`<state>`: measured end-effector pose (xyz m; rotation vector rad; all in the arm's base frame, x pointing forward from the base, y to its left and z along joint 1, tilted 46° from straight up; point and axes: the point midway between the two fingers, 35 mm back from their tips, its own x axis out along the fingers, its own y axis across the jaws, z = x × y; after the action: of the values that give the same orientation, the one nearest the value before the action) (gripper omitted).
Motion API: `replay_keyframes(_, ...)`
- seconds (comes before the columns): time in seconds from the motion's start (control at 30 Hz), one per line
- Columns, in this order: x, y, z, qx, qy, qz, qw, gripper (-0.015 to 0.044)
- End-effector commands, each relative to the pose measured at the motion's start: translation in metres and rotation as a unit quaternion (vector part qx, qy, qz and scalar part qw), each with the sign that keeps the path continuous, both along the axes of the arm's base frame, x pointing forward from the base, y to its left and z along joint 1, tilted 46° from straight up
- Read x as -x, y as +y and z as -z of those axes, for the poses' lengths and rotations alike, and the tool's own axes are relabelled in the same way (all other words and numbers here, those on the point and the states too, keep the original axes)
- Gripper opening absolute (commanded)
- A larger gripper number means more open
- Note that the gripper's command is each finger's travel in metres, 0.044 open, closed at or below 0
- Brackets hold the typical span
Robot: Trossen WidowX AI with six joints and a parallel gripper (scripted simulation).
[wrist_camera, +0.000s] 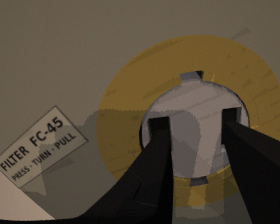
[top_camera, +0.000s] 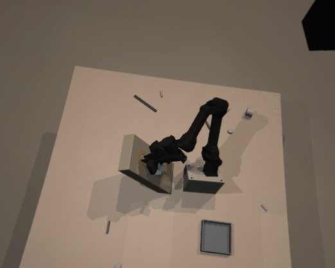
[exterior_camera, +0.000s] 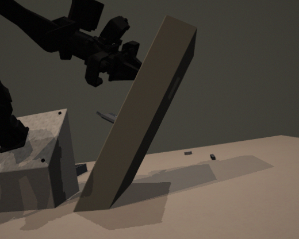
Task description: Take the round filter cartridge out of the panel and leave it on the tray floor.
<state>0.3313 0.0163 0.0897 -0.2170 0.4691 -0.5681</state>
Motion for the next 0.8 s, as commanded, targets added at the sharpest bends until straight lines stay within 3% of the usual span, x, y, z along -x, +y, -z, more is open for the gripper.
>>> replay_keyframes(0.0, 0.0007, 0.0001, 0.0018, 0.002, 0.004, -0.003, 1.0, 0.0115)
replay_keyframes(0.77, -0.0045, -0.0038, 0.0043, 0.002, 0.004, -0.003, 1.0, 0.0115)
